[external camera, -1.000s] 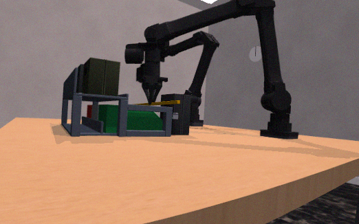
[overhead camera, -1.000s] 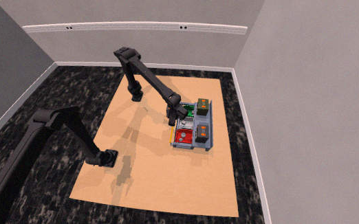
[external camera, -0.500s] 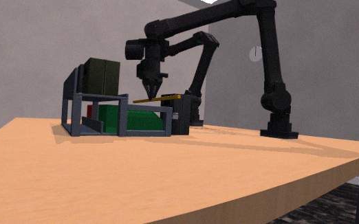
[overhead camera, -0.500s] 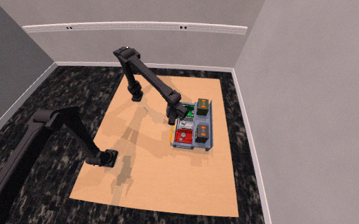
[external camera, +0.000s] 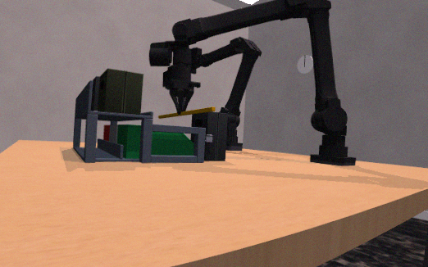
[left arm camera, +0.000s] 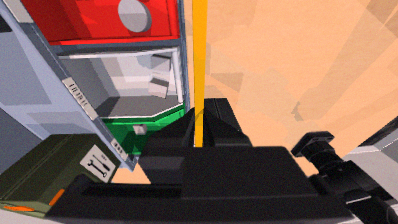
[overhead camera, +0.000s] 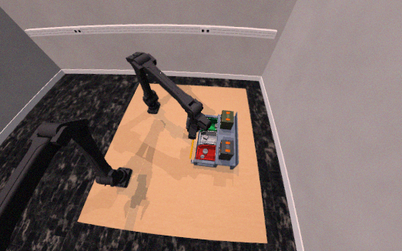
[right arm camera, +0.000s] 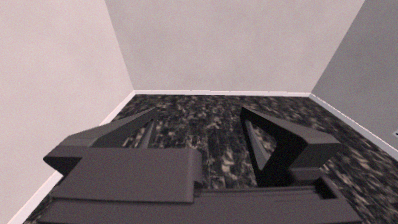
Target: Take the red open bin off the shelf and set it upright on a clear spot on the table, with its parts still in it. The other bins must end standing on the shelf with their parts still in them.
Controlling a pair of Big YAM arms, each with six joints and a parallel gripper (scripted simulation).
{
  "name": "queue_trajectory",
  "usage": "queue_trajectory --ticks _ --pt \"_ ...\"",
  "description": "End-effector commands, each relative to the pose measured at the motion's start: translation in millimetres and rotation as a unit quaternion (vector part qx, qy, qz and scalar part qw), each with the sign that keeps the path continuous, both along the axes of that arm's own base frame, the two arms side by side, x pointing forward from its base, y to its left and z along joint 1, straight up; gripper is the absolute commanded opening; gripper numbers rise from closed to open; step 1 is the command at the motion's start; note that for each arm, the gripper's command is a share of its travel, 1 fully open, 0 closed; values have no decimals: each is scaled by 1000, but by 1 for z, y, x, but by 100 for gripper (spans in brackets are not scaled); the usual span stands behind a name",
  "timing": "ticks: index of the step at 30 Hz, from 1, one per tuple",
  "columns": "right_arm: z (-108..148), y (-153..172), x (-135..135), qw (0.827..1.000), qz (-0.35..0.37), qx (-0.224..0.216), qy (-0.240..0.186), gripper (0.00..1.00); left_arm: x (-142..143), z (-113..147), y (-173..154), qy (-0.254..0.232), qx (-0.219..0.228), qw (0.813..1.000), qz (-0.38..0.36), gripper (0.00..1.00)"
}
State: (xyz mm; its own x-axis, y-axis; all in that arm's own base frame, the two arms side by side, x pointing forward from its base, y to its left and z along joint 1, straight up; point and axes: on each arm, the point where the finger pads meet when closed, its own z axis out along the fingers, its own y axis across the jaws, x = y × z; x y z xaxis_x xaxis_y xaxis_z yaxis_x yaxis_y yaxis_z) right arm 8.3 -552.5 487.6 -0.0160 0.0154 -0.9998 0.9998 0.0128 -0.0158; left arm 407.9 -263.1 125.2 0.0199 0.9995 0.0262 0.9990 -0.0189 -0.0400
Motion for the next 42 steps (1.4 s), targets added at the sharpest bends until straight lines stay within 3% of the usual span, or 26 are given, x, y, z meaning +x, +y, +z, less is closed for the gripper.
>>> queue_trajectory --ticks 1,42 --pt "13 8 -6 1000 -3 -8 -8 100 24 63 -20 -55 -37 998 -7 0" --pt "13 8 -6 1000 -3 -8 -8 100 22 89 -19 -55 -37 998 -7 0"
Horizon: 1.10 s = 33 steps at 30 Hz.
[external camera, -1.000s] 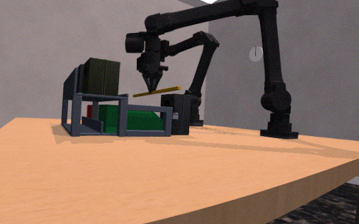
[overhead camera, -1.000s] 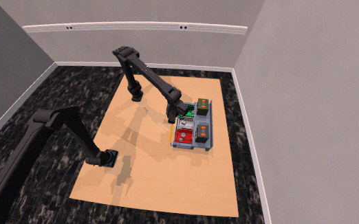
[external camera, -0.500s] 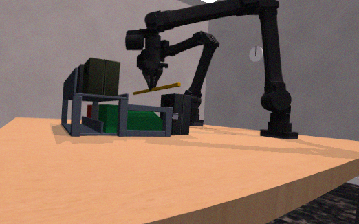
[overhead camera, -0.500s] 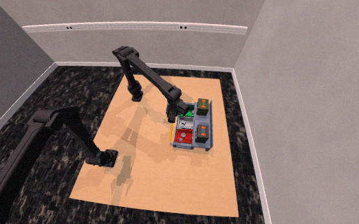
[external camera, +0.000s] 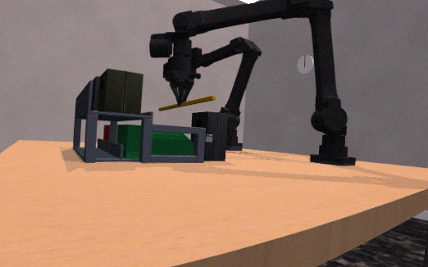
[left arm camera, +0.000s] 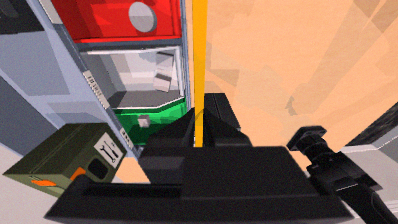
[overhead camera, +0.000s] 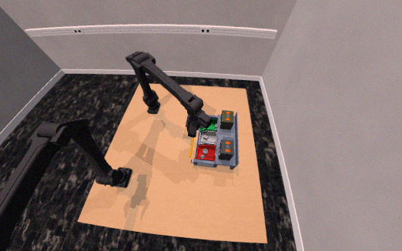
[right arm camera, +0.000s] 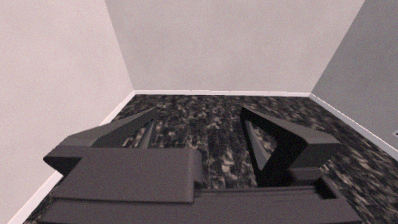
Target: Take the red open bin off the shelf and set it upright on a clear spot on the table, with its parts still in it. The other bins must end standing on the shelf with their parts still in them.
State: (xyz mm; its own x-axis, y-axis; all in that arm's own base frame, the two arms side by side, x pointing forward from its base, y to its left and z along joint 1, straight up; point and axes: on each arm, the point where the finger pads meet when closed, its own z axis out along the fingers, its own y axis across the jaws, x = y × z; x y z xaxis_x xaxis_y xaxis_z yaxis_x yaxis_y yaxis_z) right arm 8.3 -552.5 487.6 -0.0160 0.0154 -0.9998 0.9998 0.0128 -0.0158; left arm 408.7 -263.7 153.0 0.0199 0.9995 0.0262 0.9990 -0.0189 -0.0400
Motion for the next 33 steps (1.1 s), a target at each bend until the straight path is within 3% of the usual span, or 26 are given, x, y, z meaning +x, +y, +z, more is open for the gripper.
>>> queue_trajectory --ticks 1,33 --pt "13 8 -6 1000 -3 -8 -8 100 21 61 -18 -55 -37 998 -7 0" --pt "13 8 -6 1000 -3 -8 -8 100 21 66 -18 -55 -37 998 -7 0"
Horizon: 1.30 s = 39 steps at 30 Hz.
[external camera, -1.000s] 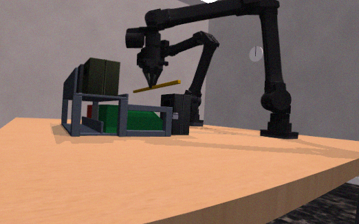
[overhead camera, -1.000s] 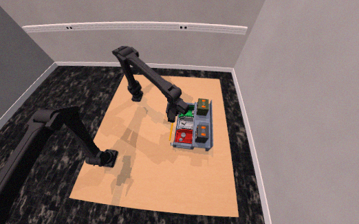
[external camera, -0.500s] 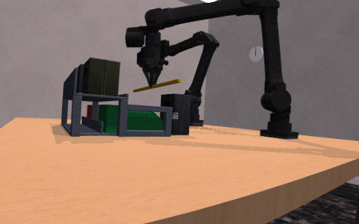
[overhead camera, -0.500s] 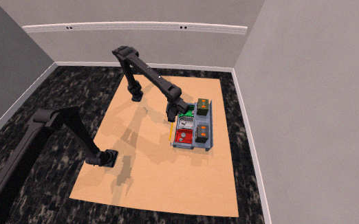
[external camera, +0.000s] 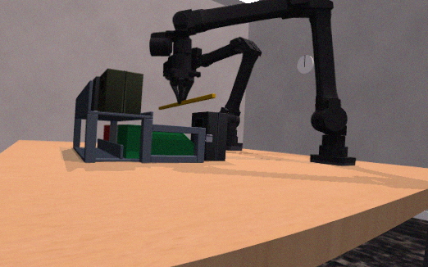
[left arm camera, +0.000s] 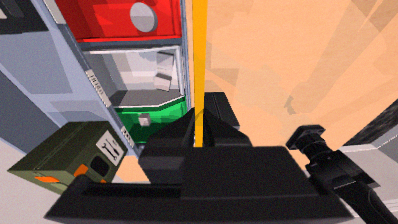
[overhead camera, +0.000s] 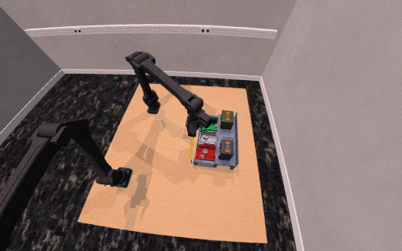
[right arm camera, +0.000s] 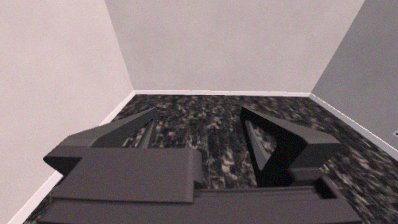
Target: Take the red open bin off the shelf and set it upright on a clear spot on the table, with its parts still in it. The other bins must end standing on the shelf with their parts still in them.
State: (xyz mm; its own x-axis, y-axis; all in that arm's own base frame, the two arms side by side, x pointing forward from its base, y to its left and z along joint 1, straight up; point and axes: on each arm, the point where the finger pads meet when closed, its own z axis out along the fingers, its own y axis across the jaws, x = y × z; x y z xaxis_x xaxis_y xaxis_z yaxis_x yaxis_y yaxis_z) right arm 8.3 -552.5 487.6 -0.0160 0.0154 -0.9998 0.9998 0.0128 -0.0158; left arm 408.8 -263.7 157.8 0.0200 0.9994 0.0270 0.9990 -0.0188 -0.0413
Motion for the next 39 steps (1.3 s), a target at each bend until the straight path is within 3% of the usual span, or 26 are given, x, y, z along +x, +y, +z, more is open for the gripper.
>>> queue_trajectory --ticks 1,32,34,39 --pt "13 8 -6 1000 -3 -8 -8 100 21 61 -18 -56 -37 998 -7 0" --pt "13 8 -6 1000 -3 -8 -8 100 10 61 -19 -62 -41 997 3 0" --pt "13 8 -6 1000 -3 -8 -8 100 -9 37 -13 -39 -27 999 -2 0" --pt "13 8 -6 1000 -3 -8 -8 100 -19 36 -13 -40 -28 999 -1 0"
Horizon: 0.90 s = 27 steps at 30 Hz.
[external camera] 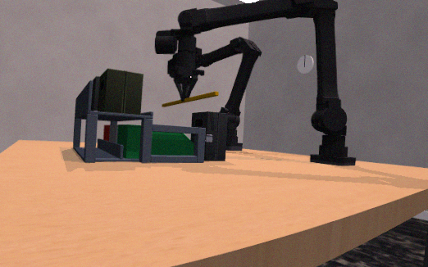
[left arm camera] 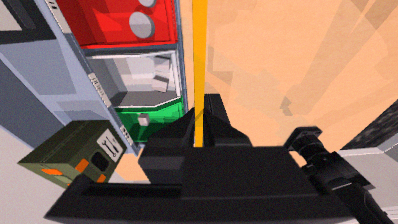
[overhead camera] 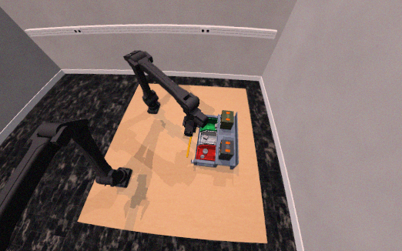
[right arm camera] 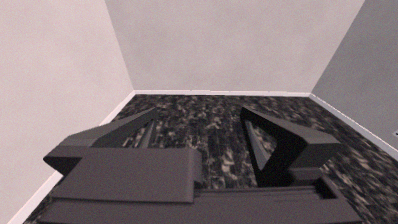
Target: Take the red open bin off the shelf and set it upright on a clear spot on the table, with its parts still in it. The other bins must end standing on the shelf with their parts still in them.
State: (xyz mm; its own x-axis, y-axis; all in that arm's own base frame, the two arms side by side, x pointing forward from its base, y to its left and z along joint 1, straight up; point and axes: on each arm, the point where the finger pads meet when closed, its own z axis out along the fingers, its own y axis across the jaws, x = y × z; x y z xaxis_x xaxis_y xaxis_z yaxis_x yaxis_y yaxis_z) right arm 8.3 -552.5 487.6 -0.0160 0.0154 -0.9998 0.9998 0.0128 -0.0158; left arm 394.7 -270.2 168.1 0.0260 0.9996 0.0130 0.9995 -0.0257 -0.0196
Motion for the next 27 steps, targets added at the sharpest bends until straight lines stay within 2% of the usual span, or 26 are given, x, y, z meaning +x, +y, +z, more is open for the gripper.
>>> queue_trajectory --ticks 1,9,10,11,24,26,27 --pt "13 8 -6 1000 -3 -8 -8 100 -7 26 -7 -29 -20 999 2 0" --pt "13 8 -6 1000 -3 -8 -8 100 -24 25 -6 -28 -20 999 2 0" --pt "13 8 -6 1000 -3 -8 -8 100 -14 43 -12 -45 -33 998 4 0" --pt "13 8 -6 1000 -3 -8 -8 100 -29 25 -6 -29 -21 999 2 0" --pt "13 8 -6 1000 -3 -8 -8 100 -76 24 -4 -26 -20 999 2 0" --pt "13 8 -6 1000 -3 -8 -8 100 -76 24 -4 -26 -20 999 2 0" --pt "13 8 -6 1000 -3 -8 -8 100 -75 32 -9 -33 -27 999 2 0"
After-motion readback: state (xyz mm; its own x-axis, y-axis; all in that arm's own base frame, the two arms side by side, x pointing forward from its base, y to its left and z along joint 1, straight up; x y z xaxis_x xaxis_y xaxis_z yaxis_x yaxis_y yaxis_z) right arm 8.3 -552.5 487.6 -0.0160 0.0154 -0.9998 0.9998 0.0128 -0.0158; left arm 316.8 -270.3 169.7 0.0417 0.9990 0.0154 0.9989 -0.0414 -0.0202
